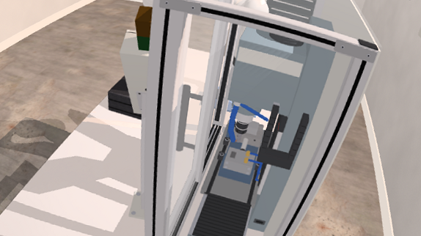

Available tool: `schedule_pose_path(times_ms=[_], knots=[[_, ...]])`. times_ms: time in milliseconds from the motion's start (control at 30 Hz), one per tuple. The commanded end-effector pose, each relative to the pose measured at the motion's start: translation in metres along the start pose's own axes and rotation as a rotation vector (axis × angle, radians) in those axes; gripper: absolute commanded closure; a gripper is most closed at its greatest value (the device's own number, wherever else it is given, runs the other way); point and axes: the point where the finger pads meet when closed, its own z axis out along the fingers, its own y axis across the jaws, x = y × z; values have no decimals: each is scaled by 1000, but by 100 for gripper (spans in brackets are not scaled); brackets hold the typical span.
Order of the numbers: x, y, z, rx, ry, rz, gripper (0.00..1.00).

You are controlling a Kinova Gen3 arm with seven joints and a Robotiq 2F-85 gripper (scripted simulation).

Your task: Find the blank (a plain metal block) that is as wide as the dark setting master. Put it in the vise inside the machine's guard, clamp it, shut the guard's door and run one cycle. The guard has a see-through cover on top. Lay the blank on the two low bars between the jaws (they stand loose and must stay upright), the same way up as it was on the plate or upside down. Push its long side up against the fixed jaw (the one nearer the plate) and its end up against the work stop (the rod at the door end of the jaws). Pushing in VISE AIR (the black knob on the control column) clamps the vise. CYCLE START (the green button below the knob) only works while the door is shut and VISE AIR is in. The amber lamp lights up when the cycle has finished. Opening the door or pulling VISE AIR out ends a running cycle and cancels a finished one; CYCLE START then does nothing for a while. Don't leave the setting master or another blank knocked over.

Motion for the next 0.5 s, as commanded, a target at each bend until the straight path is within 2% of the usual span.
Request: schedule_pose_path(times_ms=[0, 367, 467], knots=[[-32, 1, -1, -1, 4, 0, 0], [-32, 1, -1, -1, 4, 0, 0], [-62, 2, -1, -1, 4, 0, 0]])
